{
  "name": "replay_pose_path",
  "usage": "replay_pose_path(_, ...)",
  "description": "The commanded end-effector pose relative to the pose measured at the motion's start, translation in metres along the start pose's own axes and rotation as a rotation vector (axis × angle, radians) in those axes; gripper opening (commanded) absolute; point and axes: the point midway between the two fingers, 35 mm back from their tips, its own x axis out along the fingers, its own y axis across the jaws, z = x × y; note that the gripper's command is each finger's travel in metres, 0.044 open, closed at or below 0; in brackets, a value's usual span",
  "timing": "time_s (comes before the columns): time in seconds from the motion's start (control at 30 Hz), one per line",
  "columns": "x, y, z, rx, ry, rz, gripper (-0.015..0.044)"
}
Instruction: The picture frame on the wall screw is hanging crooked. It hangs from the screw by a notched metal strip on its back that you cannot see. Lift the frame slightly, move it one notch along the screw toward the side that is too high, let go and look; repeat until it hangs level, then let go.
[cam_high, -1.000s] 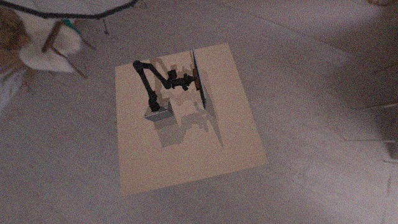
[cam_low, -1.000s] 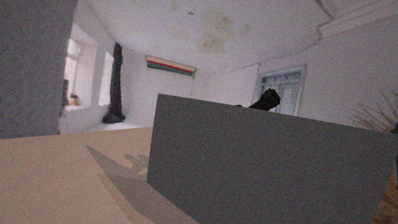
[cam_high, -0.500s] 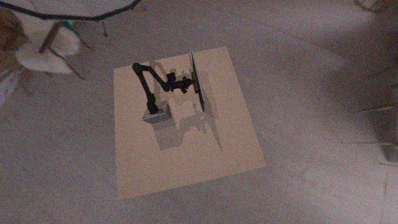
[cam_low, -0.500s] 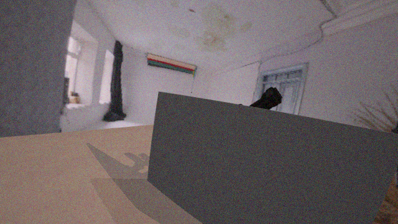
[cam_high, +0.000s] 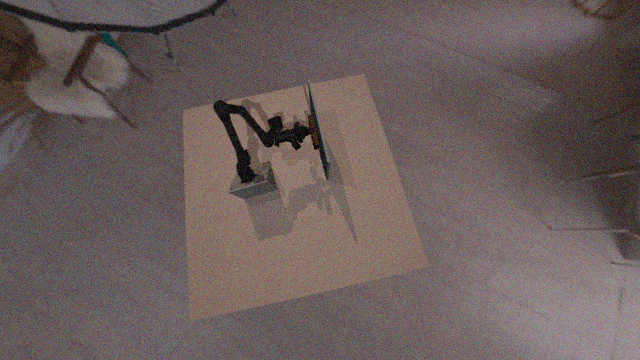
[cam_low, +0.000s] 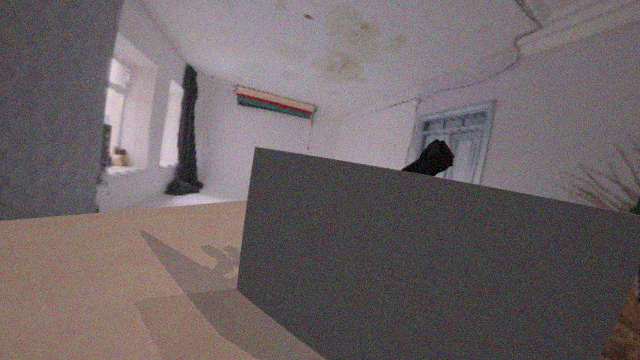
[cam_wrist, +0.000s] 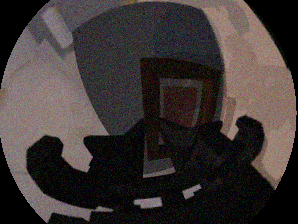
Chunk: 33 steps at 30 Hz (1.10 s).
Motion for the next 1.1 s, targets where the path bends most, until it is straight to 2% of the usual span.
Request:
replay_pose_path(0.0,0.0000,0.0001,-0.0001,0.000,0.001,-0.001,0.0000)
replay_pose_path(1.07,0.0000,0.0002,-0.0004,-0.168,-0.002,0.000,0.0000)
